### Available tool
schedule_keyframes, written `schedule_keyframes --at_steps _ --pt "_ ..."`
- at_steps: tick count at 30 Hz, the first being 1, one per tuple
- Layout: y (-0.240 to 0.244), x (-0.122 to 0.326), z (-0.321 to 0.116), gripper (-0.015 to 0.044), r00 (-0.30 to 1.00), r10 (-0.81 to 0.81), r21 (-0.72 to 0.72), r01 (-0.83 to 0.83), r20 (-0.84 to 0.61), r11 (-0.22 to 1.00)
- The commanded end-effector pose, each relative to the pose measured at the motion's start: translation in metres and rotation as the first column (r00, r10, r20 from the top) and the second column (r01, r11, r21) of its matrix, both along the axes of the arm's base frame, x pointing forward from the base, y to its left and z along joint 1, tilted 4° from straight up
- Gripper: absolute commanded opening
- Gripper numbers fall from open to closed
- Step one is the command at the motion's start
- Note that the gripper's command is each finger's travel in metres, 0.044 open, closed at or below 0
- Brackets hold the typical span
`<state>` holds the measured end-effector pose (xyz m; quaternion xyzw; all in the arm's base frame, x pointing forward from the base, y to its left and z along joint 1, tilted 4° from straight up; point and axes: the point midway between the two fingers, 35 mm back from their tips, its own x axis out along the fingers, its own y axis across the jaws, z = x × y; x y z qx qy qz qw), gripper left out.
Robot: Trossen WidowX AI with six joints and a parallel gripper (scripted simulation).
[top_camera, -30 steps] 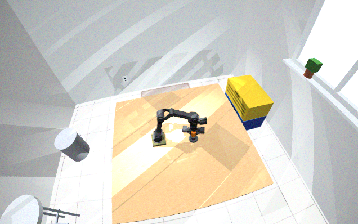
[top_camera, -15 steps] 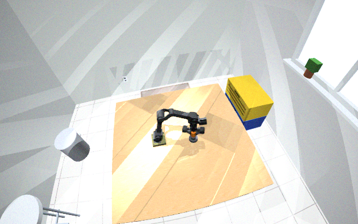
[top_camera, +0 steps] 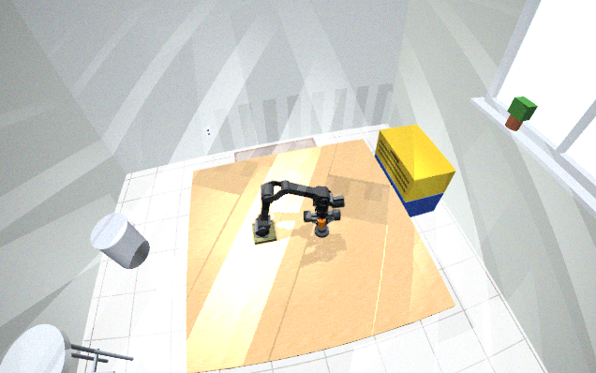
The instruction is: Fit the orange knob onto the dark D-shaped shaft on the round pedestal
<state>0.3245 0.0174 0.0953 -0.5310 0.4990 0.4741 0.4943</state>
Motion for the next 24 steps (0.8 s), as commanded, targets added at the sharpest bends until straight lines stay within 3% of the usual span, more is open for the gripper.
schedule_keyframes --at_steps 1,24 --pt "0.0008 0.0044 0.0029 0.0000 0.998 0.060 0.000 -0.060 0.005 0.998" --pt "0.0007 0.0060 -0.0031 0.0000 0.998 0.060 0.000 -0.060 0.006 0.998"
